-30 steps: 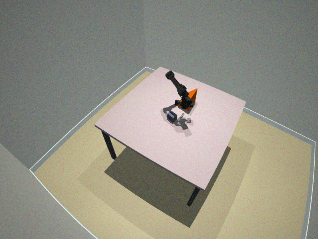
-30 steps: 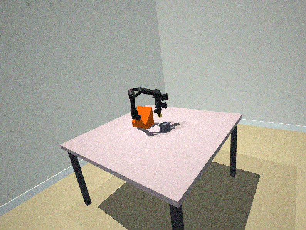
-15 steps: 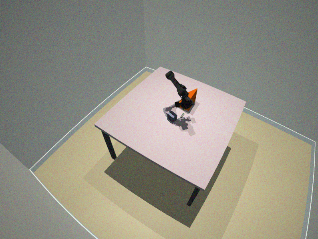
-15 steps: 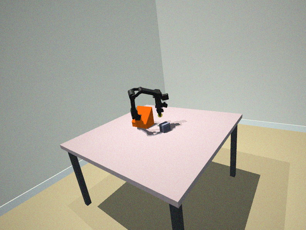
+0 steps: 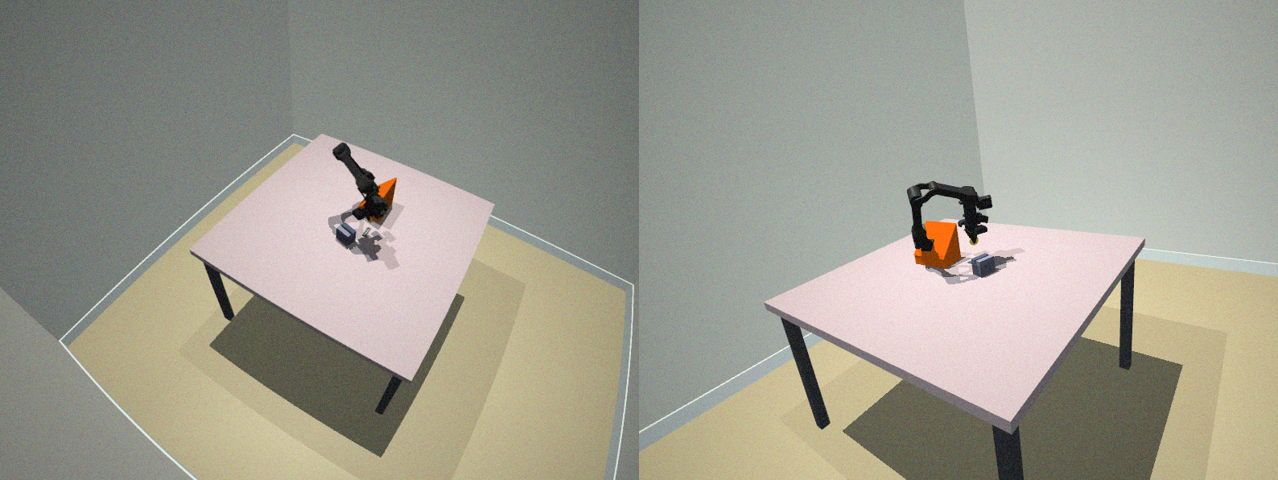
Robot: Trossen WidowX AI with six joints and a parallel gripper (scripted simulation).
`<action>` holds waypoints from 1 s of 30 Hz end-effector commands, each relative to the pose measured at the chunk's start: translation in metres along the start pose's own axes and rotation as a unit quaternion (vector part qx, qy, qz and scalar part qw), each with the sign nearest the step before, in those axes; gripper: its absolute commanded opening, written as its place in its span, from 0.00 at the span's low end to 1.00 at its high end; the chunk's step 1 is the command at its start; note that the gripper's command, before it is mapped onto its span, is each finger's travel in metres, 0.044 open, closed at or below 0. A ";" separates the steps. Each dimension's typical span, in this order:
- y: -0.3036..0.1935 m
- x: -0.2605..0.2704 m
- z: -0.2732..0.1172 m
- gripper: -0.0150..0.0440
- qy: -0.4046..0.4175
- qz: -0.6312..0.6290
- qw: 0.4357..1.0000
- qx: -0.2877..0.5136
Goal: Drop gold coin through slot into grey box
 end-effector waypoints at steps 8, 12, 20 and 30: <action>0.001 0.000 -0.001 0.25 -0.004 -0.084 0.996 0.005; 0.001 -0.003 -0.002 0.25 -0.004 -0.084 0.996 0.004; 0.000 -0.022 -0.003 0.25 -0.004 -0.085 0.996 0.002; -0.004 -0.045 -0.005 0.25 -0.004 -0.085 0.996 0.001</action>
Point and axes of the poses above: the point midway between the two fingers, 35 mm back from their tips, its own z axis out along the fingers, its own x axis across the jaws, y = z × x, the point moved 8 cm from there along -z, back along the fingers
